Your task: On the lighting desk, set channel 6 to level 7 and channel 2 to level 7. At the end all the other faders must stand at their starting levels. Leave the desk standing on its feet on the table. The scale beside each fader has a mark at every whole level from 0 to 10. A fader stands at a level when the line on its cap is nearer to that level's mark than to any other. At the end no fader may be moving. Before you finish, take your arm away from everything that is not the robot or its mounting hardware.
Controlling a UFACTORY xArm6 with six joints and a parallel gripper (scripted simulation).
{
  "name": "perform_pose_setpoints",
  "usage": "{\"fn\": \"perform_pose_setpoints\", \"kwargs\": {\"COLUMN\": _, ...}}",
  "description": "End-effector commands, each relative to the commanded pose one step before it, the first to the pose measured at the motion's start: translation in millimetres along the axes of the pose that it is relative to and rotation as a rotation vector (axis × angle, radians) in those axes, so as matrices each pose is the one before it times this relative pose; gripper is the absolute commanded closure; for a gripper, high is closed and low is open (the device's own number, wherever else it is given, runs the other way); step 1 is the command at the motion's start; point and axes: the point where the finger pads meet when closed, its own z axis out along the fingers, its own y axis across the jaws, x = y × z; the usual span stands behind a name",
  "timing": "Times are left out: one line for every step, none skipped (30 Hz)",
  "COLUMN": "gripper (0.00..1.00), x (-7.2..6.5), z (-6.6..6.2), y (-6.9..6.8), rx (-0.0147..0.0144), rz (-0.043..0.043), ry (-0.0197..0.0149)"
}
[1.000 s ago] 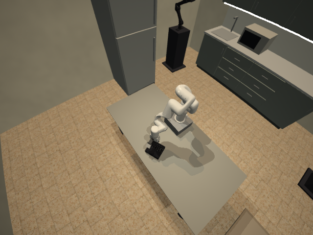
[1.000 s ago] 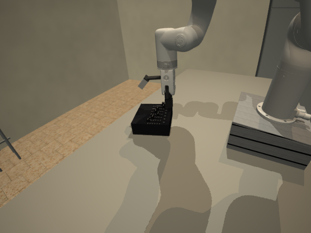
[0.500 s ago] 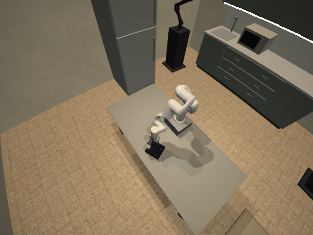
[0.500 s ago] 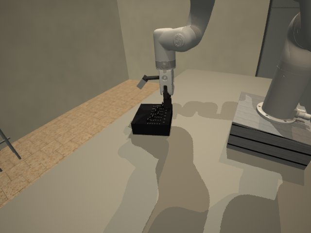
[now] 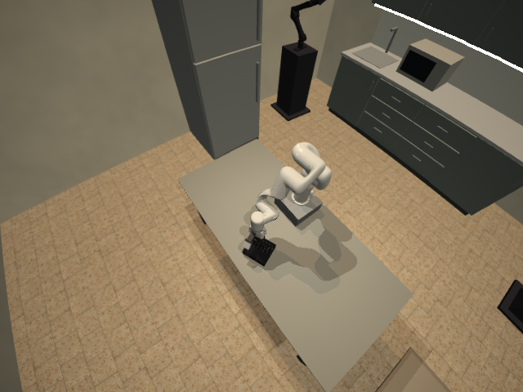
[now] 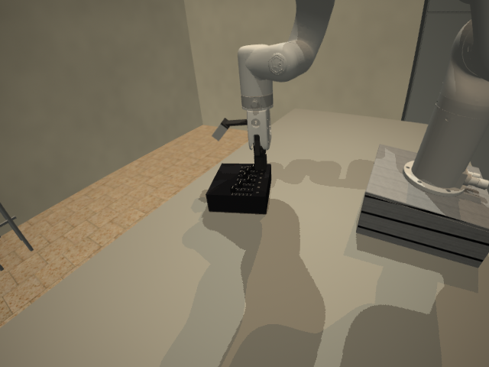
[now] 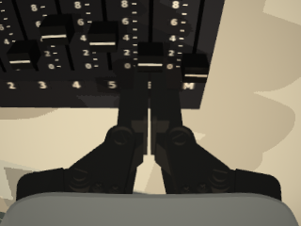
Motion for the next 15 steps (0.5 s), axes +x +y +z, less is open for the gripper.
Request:
{"fn": "perform_pose_setpoints", "kwargs": {"gripper": 1.0, "x": 4.03, "z": -1.26, "y": 0.44, "rx": -0.00113, "rz": -0.00004, "ry": 0.00384}}
{"fn": "perform_pose_setpoints", "kwargs": {"gripper": 1.0, "x": 0.62, "z": 0.0, "y": 0.0, "rx": 0.0, "rz": 0.0, "ry": 0.0}}
{"fn": "perform_pose_setpoints", "kwargs": {"gripper": 1.0, "x": 0.62, "z": 0.0, "y": 0.0, "rx": 0.0, "rz": 0.0, "ry": 0.0}}
{"fn": "perform_pose_setpoints", "kwargs": {"gripper": 1.0, "x": 0.62, "z": 0.0, "y": 0.0, "rx": 0.0, "rz": 0.0, "ry": 0.0}}
{"fn": "perform_pose_setpoints", "kwargs": {"gripper": 1.0, "x": 0.61, "z": 0.0, "y": 0.0, "rx": 0.0, "rz": 0.0, "ry": 0.0}}
{"fn": "perform_pose_setpoints", "kwargs": {"gripper": 1.0, "x": 0.61, "z": 0.0, "y": 0.0, "rx": 0.0, "rz": 0.0, "ry": 0.0}}
{"fn": "perform_pose_setpoints", "kwargs": {"gripper": 1.0, "x": 0.0, "z": 0.0, "y": 0.0, "rx": 0.0, "rz": 0.0, "ry": 0.0}}
{"fn": "perform_pose_setpoints", "kwargs": {"gripper": 1.0, "x": 0.0, "z": 0.0, "y": 0.0, "rx": 0.0, "rz": 0.0, "ry": 0.0}}
{"fn": "perform_pose_setpoints", "kwargs": {"gripper": 1.0, "x": 0.61, "z": 0.0, "y": 0.0, "rx": 0.0, "rz": 0.0, "ry": 0.0}}
{"fn": "perform_pose_setpoints", "kwargs": {"gripper": 1.0, "x": 0.6, "z": 0.0, "y": 0.0, "rx": 0.0, "rz": 0.0, "ry": 0.0}}
{"fn": "perform_pose_setpoints", "kwargs": {"gripper": 1.0, "x": 0.59, "z": 0.0, "y": 0.0, "rx": 0.0, "rz": 0.0, "ry": 0.0}}
{"fn": "perform_pose_setpoints", "kwargs": {"gripper": 1.0, "x": 0.59, "z": 0.0, "y": 0.0, "rx": 0.0, "rz": 0.0, "ry": 0.0}}
{"fn": "perform_pose_setpoints", "kwargs": {"gripper": 1.0, "x": 0.58, "z": 0.0, "y": 0.0, "rx": 0.0, "rz": 0.0, "ry": 0.0}}
{"fn": "perform_pose_setpoints", "kwargs": {"gripper": 1.0, "x": 0.57, "z": 0.0, "y": 0.0, "rx": 0.0, "rz": 0.0, "ry": 0.0}}
{"fn": "perform_pose_setpoints", "kwargs": {"gripper": 1.0, "x": 0.56, "z": 0.0, "y": 0.0, "rx": 0.0, "rz": 0.0, "ry": 0.0}}
